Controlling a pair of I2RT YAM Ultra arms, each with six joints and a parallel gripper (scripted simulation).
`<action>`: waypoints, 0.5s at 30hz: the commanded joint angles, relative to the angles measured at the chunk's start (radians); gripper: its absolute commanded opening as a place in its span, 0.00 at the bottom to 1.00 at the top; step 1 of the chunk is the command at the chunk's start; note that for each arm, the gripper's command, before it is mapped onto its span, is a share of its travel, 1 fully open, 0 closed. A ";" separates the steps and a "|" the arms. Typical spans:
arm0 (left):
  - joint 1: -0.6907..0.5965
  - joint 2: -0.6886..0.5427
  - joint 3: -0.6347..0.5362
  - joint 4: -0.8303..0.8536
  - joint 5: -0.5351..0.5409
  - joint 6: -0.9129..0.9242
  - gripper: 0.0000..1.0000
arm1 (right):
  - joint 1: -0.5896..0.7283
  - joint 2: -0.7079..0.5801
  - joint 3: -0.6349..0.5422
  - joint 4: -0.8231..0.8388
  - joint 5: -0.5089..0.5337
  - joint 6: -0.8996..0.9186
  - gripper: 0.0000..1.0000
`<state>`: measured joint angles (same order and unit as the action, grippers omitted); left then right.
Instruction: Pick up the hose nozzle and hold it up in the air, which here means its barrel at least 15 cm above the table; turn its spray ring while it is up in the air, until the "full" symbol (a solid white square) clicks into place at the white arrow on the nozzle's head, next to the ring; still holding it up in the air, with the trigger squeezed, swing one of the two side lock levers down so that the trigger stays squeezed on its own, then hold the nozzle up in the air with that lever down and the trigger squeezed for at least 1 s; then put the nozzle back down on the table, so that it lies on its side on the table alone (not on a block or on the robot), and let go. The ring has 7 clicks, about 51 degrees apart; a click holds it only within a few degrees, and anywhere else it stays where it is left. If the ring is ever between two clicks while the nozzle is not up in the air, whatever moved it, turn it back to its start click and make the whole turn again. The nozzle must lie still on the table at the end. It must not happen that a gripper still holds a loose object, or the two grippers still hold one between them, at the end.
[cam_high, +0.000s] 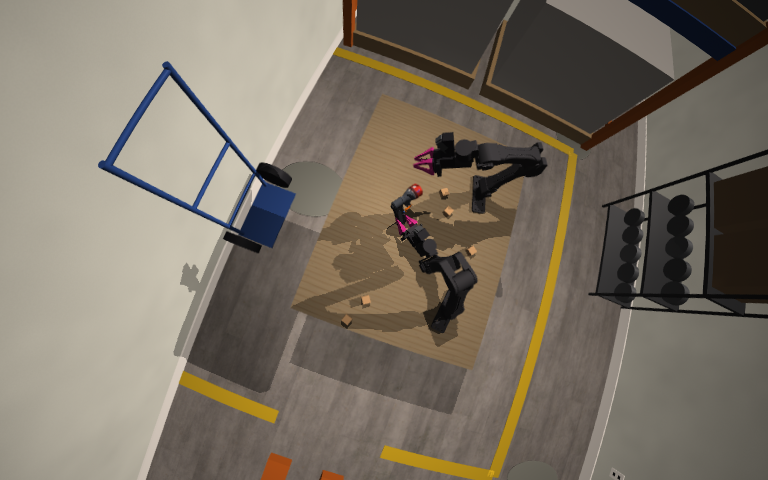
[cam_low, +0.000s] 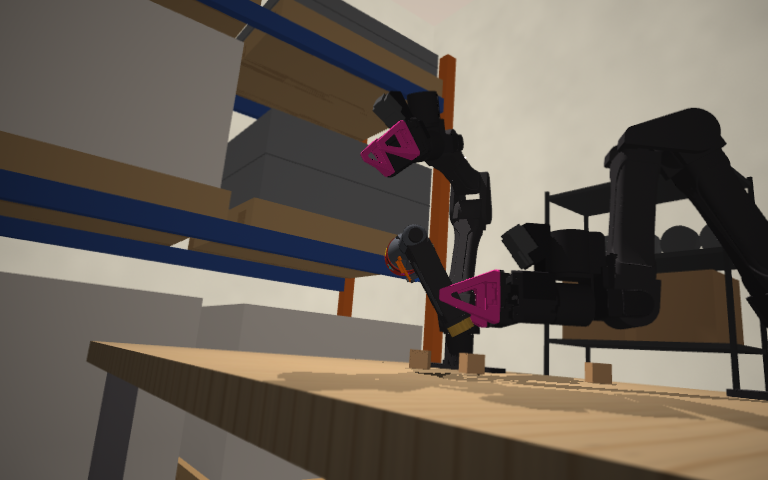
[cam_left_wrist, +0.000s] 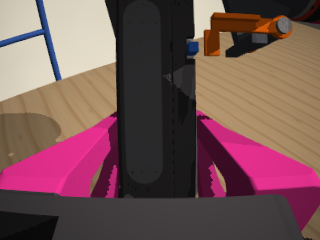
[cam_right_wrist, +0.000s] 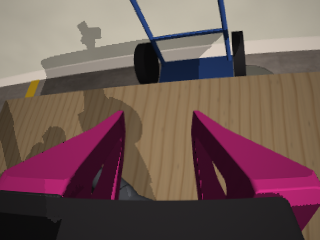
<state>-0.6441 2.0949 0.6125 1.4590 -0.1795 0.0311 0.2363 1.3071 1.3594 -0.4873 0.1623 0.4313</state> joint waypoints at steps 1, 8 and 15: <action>-0.010 -0.014 0.042 0.112 0.003 -0.011 0.35 | -0.049 -0.086 -0.063 0.176 -0.040 -0.164 0.37; -0.010 -0.014 0.042 0.112 0.003 -0.011 0.35 | -0.154 -0.226 -0.210 0.373 -0.088 -0.388 0.37; -0.010 -0.014 0.042 0.112 0.003 -0.011 0.35 | -0.233 -0.289 -0.321 0.522 -0.161 -0.495 0.37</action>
<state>-0.6441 2.0949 0.6125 1.4590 -0.1795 0.0311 0.0326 1.0500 1.0775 -0.0788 0.0502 0.0097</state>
